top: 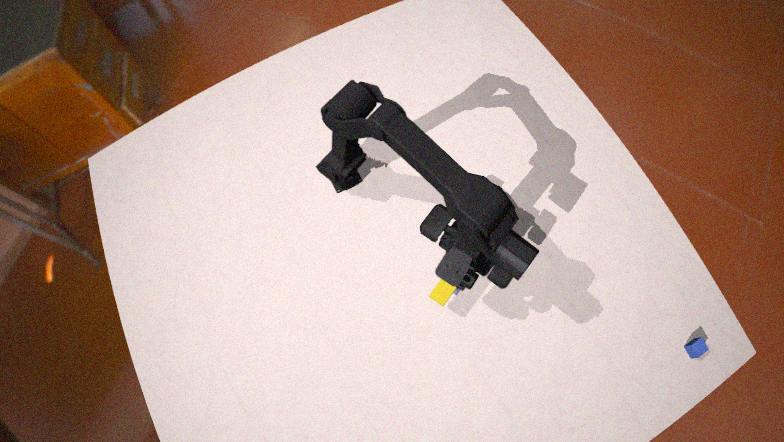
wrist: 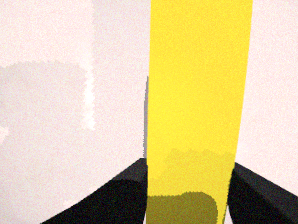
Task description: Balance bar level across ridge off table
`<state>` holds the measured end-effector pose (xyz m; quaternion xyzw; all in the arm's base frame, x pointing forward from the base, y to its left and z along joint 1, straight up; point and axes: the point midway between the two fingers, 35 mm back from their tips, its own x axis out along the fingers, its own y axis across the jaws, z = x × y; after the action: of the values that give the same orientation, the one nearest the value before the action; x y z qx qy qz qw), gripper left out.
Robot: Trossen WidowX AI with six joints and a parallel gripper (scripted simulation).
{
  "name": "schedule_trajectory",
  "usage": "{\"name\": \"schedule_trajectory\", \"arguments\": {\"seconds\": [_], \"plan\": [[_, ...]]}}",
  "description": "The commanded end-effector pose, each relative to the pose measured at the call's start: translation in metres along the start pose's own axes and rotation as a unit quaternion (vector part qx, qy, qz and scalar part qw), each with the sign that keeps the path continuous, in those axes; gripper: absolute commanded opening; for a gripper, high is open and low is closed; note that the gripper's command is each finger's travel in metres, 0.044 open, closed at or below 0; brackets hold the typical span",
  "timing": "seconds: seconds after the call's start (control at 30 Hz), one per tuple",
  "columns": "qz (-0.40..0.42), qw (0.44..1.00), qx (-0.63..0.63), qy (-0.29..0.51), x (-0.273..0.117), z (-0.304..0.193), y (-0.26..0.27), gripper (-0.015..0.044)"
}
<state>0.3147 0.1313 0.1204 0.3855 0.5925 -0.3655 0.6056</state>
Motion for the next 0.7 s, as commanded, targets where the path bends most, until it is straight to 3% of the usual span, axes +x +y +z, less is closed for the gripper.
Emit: {"name": "schedule_trajectory", "arguments": {"seconds": [0.0, 0.67], "plan": [[-0.001, 1.000, 0.002, -0.001, 0.0016, 0.0003, -0.0002, 0.0000], [-0.001, 1.000, 0.002, -0.001, 0.0033, 0.0001, -0.0004, 0.0000]]}}
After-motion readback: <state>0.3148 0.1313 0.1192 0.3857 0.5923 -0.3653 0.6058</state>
